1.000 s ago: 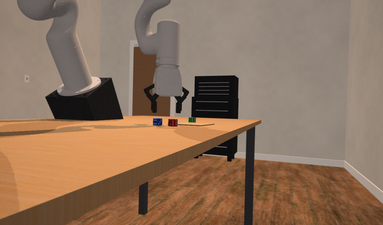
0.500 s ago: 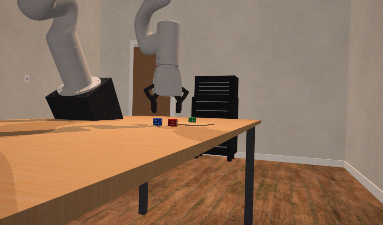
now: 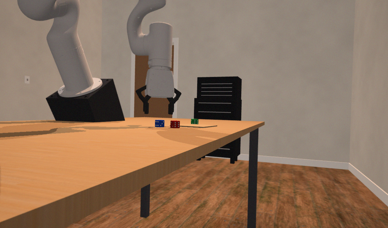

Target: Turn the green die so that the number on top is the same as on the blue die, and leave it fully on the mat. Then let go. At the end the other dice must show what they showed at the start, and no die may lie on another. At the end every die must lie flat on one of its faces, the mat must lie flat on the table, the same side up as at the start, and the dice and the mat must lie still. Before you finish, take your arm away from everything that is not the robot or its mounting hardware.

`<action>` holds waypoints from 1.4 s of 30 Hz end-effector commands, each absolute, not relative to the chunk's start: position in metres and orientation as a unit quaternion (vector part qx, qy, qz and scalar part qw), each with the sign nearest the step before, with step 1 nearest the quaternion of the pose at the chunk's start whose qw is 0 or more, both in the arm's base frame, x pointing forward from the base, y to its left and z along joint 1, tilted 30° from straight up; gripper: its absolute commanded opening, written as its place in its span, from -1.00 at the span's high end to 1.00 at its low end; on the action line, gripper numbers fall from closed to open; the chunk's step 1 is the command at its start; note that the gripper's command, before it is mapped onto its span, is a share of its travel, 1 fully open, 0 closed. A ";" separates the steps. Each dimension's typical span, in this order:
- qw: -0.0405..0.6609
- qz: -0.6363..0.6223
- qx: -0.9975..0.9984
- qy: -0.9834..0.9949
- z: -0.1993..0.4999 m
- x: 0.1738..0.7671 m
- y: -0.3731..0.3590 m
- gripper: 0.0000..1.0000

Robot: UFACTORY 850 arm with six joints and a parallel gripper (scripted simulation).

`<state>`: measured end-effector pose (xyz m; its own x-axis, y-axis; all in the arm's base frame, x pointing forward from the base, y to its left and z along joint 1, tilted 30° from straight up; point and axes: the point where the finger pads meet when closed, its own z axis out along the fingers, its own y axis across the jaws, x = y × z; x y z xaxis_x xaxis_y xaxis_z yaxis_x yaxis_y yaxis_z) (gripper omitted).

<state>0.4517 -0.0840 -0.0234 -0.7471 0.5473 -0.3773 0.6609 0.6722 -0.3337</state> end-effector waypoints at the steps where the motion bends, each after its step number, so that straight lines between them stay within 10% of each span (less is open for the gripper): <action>1: 0.126 -0.229 0.333 0.906 -0.025 0.436 -0.083 -1.00; 42: 0.126 -0.229 0.333 0.906 -0.025 0.431 -0.083 -1.00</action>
<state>0.4308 -0.0830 -0.0256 -0.7464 0.5461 -0.3804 0.6613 0.6731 -0.3311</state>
